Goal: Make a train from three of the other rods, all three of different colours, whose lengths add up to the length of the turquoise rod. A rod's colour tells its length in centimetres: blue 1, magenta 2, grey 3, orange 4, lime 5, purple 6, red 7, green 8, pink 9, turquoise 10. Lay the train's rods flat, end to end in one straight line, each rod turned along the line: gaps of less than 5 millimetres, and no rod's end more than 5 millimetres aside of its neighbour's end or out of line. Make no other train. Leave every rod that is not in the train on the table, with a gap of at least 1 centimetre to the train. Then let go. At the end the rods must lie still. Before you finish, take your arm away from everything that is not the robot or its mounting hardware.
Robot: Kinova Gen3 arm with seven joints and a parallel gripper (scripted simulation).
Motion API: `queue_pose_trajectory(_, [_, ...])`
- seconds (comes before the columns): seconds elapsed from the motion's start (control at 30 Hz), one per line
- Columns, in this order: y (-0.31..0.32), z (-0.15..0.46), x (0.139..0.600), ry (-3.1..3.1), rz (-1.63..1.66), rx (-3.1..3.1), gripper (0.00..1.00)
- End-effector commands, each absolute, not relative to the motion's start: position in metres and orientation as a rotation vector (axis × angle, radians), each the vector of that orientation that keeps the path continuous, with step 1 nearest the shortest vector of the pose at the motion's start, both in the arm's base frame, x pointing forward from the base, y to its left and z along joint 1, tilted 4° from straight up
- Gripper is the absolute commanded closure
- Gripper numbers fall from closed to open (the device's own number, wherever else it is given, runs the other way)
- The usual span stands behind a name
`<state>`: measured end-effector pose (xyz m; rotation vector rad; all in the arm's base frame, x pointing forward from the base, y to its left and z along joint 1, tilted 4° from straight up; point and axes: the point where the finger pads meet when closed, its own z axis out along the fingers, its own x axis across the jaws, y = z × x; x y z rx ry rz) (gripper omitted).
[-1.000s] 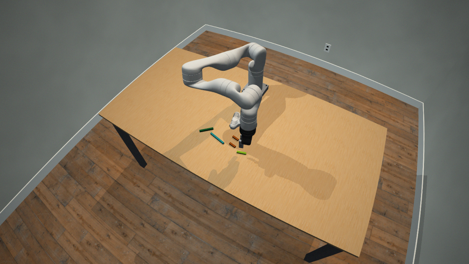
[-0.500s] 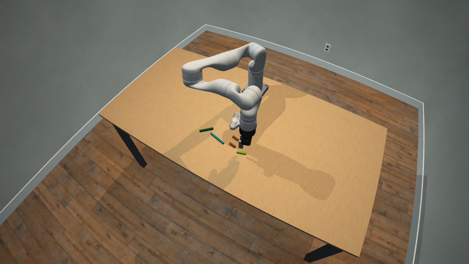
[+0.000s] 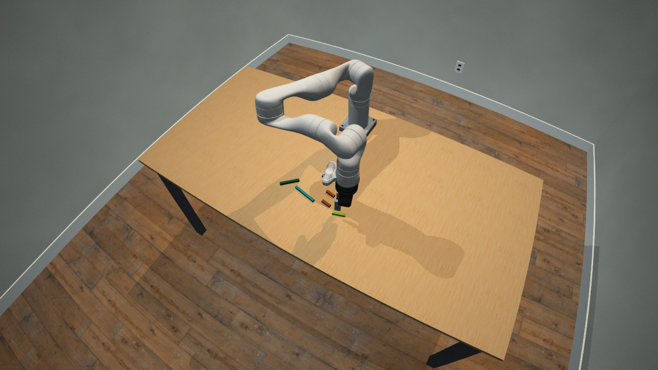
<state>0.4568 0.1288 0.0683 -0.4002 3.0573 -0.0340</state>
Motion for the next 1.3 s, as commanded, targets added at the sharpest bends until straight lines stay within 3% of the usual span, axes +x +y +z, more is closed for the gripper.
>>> queue_pose_trajectory(0.0, [0.131, 0.062, 0.457, 3.054, -0.029, -0.398, 0.46])
queue_pose_trajectory(1.27, [0.131, 0.036, 0.459, 3.053, -0.03, -0.398, 0.46])
